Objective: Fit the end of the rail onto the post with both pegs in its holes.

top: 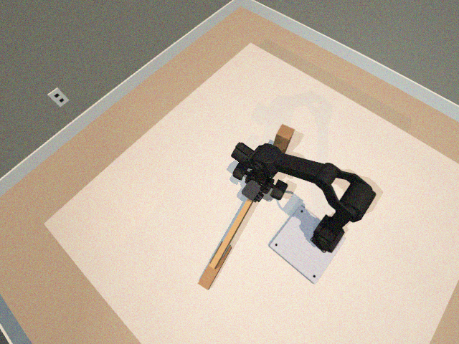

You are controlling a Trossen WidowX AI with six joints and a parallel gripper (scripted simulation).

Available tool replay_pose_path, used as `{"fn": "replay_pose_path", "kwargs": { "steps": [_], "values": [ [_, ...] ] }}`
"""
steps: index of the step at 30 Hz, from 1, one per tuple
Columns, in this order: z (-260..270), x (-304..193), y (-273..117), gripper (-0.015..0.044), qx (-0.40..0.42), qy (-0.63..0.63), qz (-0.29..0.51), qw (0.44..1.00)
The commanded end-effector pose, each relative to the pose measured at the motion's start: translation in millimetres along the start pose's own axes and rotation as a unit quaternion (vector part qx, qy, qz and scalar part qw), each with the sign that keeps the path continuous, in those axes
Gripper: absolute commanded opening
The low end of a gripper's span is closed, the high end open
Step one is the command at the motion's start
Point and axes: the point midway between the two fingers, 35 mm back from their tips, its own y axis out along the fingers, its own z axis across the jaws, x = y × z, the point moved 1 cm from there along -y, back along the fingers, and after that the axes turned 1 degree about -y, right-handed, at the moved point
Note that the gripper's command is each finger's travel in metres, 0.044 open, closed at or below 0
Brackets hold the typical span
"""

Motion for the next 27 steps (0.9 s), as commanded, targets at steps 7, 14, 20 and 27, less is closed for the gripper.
{"fn": "replay_pose_path", "kwargs": {
  "steps": [7, 14, 20, 27],
  "values": [
    [-2.3, -3.5, -1.0, 0.0000, -0.003, -0.002, -0.001, 1.000],
    [-2.6, -5.6, -0.2, 0.0000, -0.003, -0.002, -0.001, 1.000],
    [-2.7, -7.4, 0.0, 0.0000, -0.003, -0.002, -0.001, 1.000],
    [-2.7, -9.6, -0.5, 0.0000, -0.003, -0.002, 0.000, 1.000]
  ]
}}
